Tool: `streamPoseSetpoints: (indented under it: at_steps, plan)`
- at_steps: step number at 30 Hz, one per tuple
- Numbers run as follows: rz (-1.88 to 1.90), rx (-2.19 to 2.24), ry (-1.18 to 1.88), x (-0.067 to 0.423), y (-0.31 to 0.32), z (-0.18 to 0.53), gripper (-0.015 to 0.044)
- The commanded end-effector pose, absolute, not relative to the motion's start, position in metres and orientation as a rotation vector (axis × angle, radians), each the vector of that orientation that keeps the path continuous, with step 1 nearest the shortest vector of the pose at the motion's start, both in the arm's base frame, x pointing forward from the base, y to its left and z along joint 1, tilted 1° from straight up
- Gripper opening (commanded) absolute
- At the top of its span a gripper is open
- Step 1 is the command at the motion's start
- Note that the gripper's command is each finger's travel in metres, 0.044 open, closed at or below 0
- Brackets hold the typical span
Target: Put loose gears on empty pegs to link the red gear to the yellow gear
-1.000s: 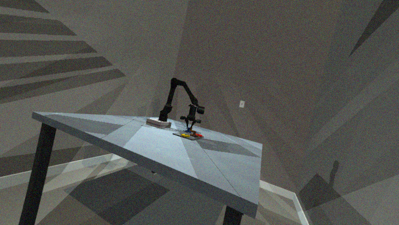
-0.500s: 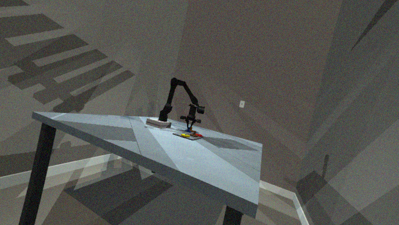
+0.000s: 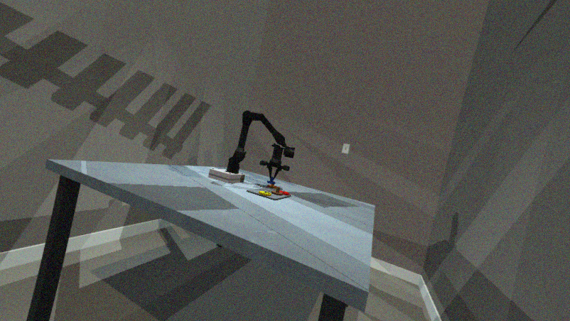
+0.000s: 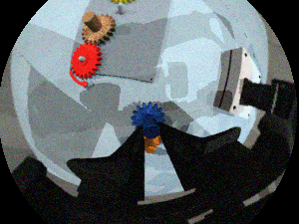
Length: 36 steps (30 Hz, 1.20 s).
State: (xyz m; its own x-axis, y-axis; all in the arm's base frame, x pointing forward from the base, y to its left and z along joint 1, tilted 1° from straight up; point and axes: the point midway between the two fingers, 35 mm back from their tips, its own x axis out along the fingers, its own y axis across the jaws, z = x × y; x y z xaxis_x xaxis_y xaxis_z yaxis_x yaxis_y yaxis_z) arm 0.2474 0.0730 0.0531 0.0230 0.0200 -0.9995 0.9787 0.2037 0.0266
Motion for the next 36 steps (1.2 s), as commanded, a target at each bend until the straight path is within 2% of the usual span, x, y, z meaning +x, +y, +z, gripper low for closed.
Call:
streamPoseSetpoints:
  at_steps: [1,36]
  plan:
    - [-1.031,1.088,1.290,0.250,0.074,0.065,0.0000]
    - [-1.031,1.087,1.290,0.242,0.071,0.149,0.0000]
